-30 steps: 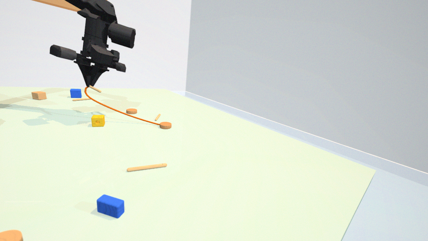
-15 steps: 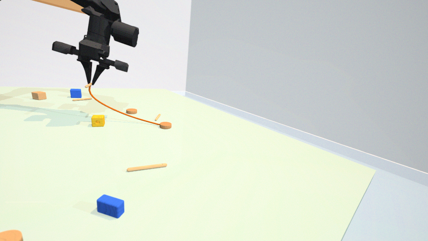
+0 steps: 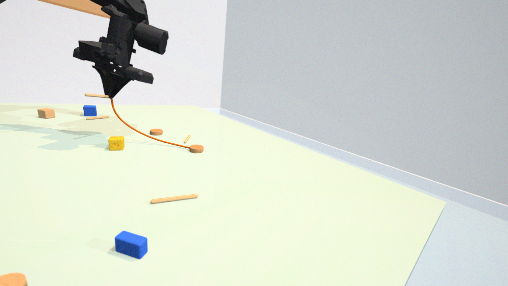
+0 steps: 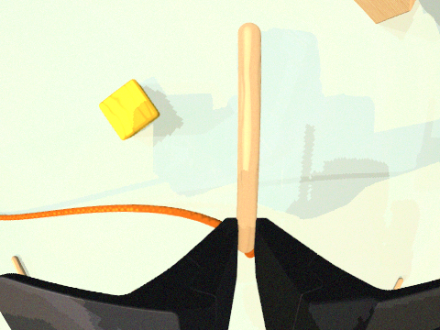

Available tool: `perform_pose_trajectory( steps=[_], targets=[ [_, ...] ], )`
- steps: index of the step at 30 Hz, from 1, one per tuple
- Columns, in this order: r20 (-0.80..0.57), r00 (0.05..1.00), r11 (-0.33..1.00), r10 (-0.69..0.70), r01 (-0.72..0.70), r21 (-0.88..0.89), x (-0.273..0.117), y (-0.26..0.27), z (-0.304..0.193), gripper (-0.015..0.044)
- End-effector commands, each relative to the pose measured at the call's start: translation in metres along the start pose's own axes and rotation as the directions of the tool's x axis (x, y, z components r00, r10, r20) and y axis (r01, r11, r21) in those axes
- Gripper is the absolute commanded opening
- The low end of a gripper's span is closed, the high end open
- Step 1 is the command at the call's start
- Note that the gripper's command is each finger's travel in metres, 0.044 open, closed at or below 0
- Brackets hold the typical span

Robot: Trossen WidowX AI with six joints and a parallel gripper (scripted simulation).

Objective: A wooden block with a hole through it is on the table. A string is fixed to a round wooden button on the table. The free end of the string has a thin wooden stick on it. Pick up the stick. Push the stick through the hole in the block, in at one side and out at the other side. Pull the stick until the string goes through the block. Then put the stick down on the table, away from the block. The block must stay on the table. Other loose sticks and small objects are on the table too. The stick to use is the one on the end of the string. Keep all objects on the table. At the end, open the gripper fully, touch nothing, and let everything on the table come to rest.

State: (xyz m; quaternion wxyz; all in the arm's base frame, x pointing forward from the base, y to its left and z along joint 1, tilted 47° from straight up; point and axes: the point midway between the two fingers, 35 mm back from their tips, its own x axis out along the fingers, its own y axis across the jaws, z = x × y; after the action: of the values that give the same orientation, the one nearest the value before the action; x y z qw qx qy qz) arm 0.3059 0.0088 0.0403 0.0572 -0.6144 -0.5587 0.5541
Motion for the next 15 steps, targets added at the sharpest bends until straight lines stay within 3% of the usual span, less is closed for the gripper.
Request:
perform_pose_trajectory(
  steps=[1,15],
  targets=[
    [0.004,1.0,0.991,-0.005,0.005,0.136,-0.0029,0.0017,0.0003,0.0],
    [0.009,0.999,0.783,-0.036,0.023,0.621,-0.0112,0.0049,0.0018,0.0]
  ],
)
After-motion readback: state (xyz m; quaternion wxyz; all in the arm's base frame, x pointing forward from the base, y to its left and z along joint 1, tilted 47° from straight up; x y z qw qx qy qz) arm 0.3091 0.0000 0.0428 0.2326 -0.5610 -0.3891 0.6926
